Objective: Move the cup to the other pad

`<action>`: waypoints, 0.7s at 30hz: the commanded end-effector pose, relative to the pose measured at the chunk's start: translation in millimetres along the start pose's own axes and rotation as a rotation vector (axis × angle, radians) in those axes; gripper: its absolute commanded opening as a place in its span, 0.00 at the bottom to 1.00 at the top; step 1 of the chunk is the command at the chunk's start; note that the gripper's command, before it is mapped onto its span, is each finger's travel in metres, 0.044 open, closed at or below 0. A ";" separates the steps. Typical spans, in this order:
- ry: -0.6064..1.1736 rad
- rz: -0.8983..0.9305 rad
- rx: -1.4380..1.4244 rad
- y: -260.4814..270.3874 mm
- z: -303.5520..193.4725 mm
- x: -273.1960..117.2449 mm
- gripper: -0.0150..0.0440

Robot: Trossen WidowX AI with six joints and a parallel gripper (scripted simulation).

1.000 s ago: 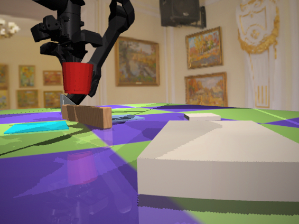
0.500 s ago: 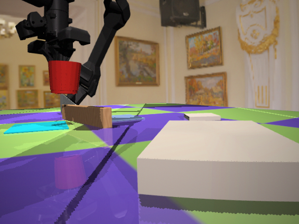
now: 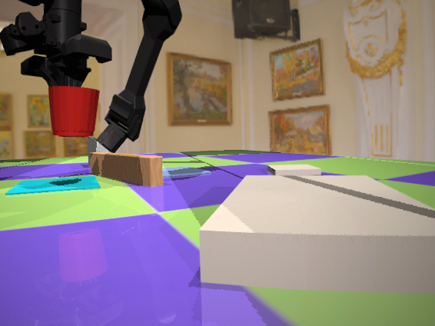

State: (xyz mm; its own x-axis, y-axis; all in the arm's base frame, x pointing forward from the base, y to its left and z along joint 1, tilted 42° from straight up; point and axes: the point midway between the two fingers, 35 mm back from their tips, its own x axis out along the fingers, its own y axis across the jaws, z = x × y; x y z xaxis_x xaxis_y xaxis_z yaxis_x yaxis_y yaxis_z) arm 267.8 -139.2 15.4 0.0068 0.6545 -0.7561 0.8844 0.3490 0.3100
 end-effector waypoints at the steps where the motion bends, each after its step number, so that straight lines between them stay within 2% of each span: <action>1: 0.000 -0.002 -0.004 -3.2 9.5 0.7 0.25; 21: -0.001 -0.002 -0.004 -8.3 26.1 10.8 0.25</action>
State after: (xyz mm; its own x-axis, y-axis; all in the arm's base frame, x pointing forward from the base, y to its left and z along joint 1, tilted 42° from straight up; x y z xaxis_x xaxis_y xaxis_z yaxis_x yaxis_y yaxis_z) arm 273.4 -156.5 -5.9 0.0107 0.6481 -0.7615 0.8810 0.3540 0.3137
